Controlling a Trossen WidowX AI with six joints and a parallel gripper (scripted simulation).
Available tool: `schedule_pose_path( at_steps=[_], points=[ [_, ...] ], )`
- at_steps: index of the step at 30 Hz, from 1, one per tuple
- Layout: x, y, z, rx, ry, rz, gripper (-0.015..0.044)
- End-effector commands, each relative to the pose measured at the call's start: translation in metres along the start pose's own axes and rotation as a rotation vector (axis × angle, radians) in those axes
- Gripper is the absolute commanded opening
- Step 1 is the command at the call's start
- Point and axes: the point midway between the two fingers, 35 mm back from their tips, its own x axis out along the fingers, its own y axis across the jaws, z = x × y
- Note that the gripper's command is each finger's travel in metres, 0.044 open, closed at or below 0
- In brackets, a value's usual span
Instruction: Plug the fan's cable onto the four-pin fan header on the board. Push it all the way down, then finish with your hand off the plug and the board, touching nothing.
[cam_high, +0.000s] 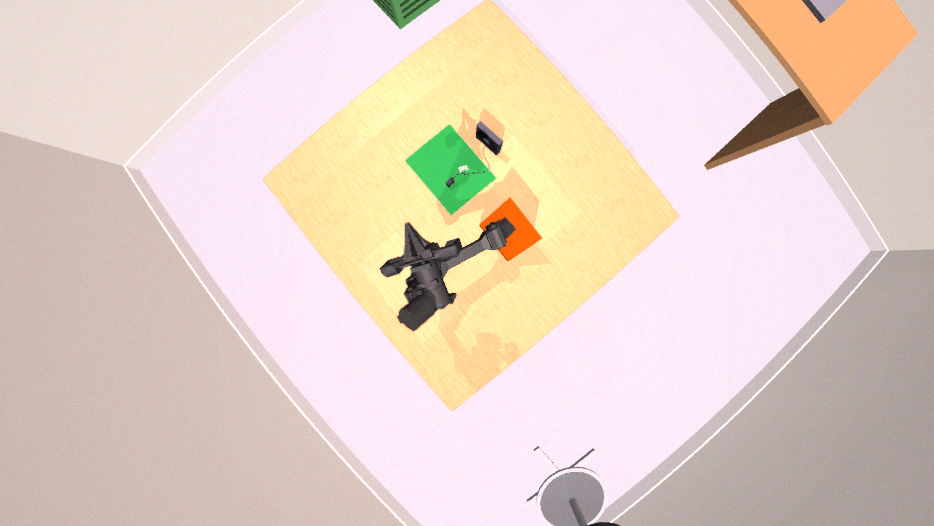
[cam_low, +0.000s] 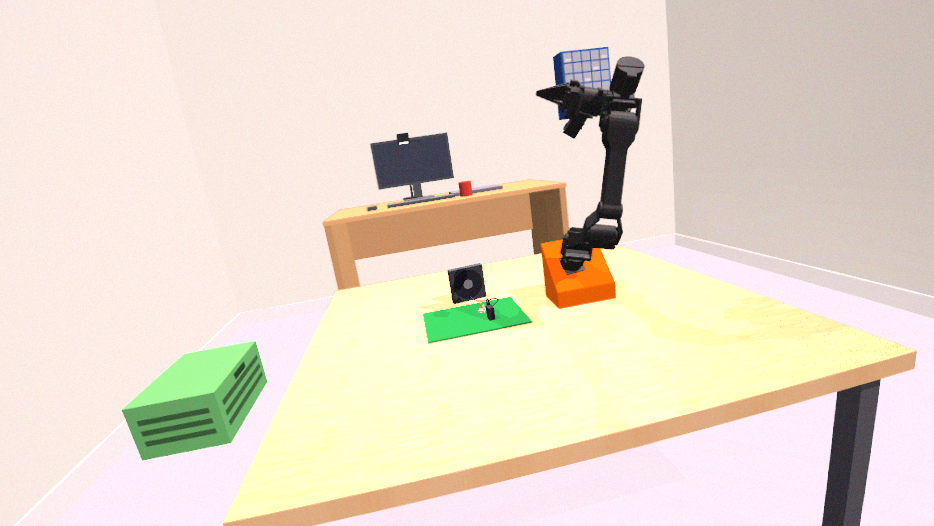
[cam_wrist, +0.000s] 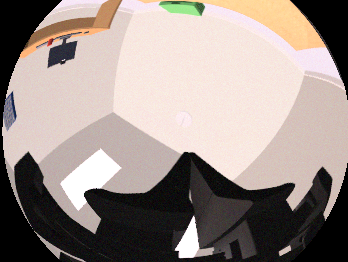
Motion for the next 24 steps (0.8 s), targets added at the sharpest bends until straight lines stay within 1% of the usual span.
schedule_pose_path(
  at_steps=[1,4,9,13,17,21,24],
  points=[
    [0.0,0.0,0.0,0.0,0.0,0.0,0.0026],
    [0.004,0.005,0.001,0.038,-0.009,-0.008,0.0105],
    [0.039,0.04,0.02,0.316,-0.106,-0.046,0.0236],
    [0.077,0.068,0.052,0.546,-0.242,-0.044,0.0341],
    [0.115,0.085,0.098,0.752,-0.409,-0.004,0.044],
    [0.148,0.091,0.154,0.922,-0.606,0.074,0.044],
    [0.165,0.088,0.201,1.014,-0.764,0.148,0.044]
  ],
)
